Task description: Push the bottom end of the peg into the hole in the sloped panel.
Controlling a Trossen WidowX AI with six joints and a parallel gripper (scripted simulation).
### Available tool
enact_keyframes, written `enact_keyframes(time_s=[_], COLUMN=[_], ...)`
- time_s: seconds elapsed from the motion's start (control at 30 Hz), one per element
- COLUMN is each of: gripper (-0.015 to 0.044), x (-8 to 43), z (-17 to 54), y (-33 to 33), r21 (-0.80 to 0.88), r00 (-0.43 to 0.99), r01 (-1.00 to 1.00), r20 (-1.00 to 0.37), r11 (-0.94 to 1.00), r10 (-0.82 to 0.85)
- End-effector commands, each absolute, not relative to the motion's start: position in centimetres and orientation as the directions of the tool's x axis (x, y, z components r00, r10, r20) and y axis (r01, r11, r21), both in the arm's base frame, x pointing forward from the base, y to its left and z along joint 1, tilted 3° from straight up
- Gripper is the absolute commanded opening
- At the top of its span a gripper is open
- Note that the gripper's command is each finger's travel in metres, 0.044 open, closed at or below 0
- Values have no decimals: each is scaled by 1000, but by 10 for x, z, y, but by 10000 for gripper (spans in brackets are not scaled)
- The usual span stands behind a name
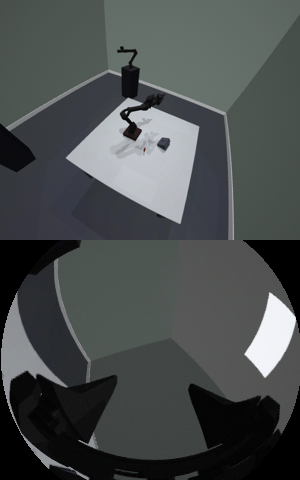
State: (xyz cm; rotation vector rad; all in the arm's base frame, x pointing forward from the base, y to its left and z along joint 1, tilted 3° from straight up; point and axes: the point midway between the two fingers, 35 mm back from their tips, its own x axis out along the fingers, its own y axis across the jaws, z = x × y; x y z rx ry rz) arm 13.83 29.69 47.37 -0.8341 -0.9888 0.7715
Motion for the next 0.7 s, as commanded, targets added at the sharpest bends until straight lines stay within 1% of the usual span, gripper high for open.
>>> enact_keyframes(time_s=[0.0, 0.17, 0.4, 0.67], gripper=[440, 440, 440, 440], x=[159, 182, 199, 232], z=[461, 448, 433, 409], y=[298, 295, 281, 271], r21=[-873, -875, -896, -883], r00=[410, 471, 510, 598], r01=[-204, -241, -221, -296], r20=[334, 273, 231, 127], r11=[442, 420, 386, 365], r10=[849, 839, 828, 791])
